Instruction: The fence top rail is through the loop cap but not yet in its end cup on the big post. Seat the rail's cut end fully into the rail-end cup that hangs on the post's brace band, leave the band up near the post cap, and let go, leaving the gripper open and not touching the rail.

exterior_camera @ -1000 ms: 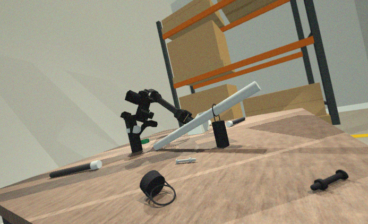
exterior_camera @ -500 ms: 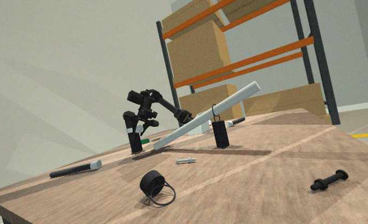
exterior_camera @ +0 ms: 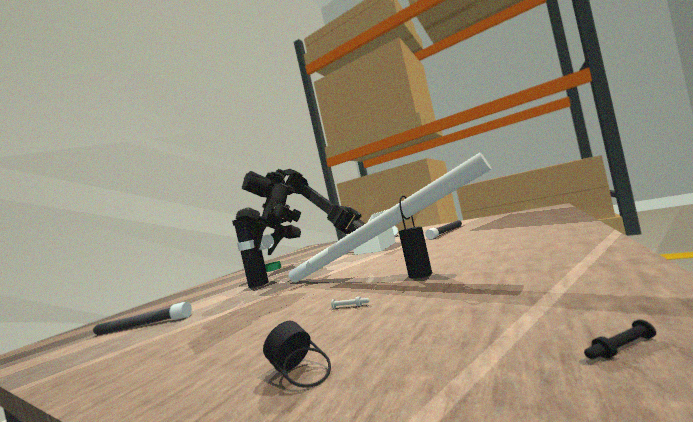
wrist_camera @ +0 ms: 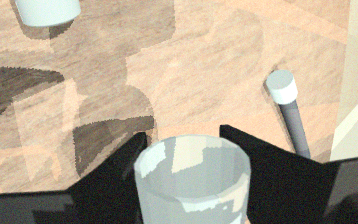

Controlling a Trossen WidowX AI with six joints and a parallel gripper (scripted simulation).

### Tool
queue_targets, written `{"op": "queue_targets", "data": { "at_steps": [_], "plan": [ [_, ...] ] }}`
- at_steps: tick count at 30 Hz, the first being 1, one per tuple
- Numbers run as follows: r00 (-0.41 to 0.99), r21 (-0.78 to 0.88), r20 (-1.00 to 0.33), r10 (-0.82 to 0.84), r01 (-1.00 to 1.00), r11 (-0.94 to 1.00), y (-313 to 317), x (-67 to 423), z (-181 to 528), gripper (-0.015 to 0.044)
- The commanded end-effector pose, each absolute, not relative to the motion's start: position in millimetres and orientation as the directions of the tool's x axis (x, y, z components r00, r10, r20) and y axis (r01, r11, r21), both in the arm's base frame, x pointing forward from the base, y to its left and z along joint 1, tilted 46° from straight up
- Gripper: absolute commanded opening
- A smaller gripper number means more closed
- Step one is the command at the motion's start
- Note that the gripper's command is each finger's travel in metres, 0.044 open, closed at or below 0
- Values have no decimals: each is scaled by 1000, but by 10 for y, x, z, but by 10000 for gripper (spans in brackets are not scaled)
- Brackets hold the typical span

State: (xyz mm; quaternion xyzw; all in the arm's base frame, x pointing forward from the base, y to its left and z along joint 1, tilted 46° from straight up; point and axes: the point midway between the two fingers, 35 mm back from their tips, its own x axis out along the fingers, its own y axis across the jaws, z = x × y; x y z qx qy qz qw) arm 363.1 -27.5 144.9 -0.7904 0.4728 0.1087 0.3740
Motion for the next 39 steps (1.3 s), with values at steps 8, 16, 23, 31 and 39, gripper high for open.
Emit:
{"op": "queue_targets", "data": {
  "at_steps": [8,16,23,31,39],
  "plan": [
    [536,-423,-564,-628,-841,-338,-264,3535,1434,0],
    [538,-392,-582,-610,-843,-369,-263,3488,1430,0],
    [537,-410,-572,-620,-842,-351,-263,3514,1432,0],
    [536,-411,-569,-623,-842,-349,-269,3518,1432,0],
    [536,-411,-569,-623,-842,-349,-269,3518,1432,0]
  ]
}}
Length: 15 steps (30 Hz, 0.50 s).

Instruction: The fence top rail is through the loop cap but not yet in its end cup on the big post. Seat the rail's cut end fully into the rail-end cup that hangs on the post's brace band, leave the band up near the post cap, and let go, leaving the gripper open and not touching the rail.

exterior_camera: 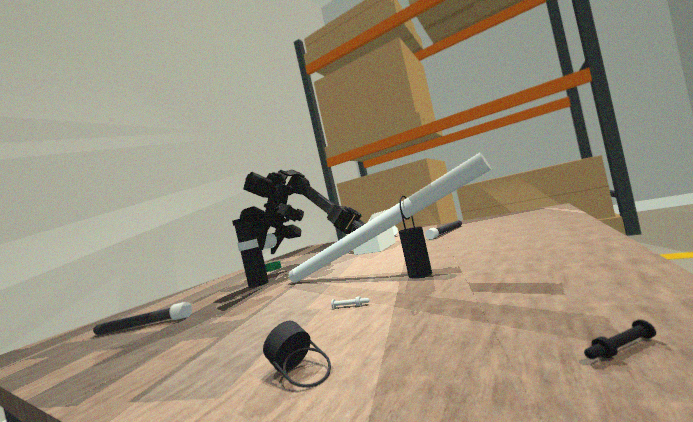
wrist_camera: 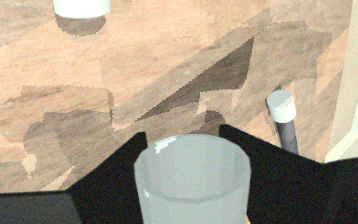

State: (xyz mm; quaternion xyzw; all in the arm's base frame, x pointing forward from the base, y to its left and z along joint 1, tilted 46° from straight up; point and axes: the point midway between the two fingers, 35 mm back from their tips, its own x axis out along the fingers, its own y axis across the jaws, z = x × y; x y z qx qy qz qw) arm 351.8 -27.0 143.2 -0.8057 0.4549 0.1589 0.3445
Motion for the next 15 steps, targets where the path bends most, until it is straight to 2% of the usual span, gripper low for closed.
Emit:
{"op": "queue_targets", "data": {
  "at_steps": [1,15],
  "plan": [
    [536,-411,-569,-623,-842,-349,-269,3518,1432,26],
    [534,-409,-575,-620,-844,-348,-127,3527,1426,394]
  ]
}}
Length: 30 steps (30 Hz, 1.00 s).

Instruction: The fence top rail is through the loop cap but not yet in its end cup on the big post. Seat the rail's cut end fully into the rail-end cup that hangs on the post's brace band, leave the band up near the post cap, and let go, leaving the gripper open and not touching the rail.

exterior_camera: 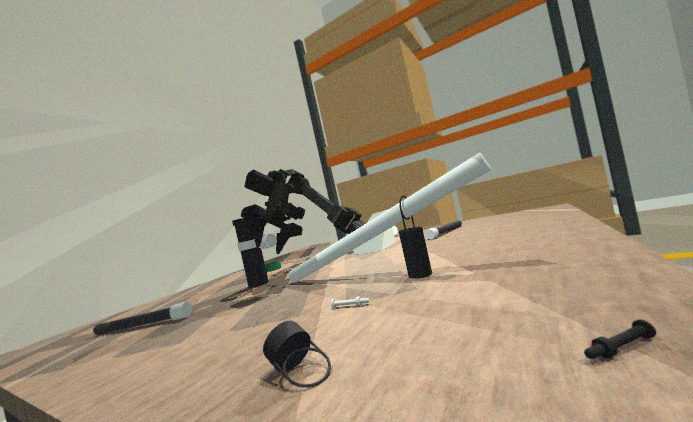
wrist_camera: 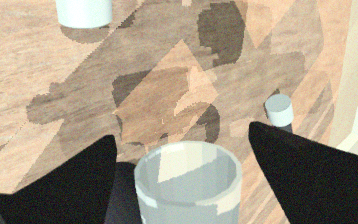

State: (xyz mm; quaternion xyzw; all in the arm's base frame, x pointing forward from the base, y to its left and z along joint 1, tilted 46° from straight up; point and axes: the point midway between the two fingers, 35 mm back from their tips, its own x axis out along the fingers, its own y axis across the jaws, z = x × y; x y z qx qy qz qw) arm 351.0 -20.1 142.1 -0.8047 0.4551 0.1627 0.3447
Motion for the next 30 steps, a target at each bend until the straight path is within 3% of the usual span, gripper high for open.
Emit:
{"op": "queue_targets", "data": {
  "at_steps": [1,2,13,22,30],
  "plan": [
    [534,-408,-576,-619,-844,-348,-83,3528,1424,420],
    [534,-408,-577,-618,-844,-349,-39,3529,1423,440],
    [537,-434,-586,-607,-840,-326,302,3521,1405,440],
    [533,-728,-621,-574,-664,171,944,3538,1330,440],
    [532,-761,-634,-561,-299,576,1522,3434,1257,440]
  ]
}}
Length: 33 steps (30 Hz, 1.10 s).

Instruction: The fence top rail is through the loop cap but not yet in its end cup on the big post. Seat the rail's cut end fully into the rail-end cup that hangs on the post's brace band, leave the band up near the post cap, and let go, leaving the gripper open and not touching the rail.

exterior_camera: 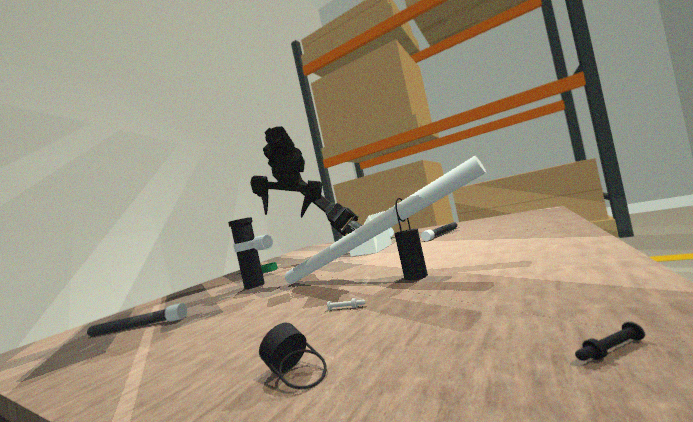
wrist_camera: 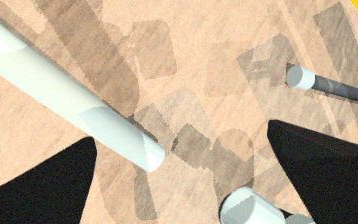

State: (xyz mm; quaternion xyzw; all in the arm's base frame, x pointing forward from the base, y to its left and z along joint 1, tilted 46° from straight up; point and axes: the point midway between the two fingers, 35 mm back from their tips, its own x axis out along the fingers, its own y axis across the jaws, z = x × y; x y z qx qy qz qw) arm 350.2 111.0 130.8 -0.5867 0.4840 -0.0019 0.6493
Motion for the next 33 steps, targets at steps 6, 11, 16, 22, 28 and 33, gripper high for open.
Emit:
{"op": "queue_targets", "data": {
  "at_steps": [6,11,16,22,28,33],
  "plan": [
    [534,-706,-634,-560,-103,701,1764,3355,1225,440],
    [534,-706,-634,-560,-103,701,1764,3355,1225,440],
    [529,-711,-636,-562,-119,693,1761,3358,1215,440],
    [388,-718,-683,-619,-514,470,1667,3435,965,440],
    [150,-321,-711,-687,-938,127,1489,3485,609,440],
    [47,-70,-708,-705,-998,4,1411,3483,475,440]
  ]
}}
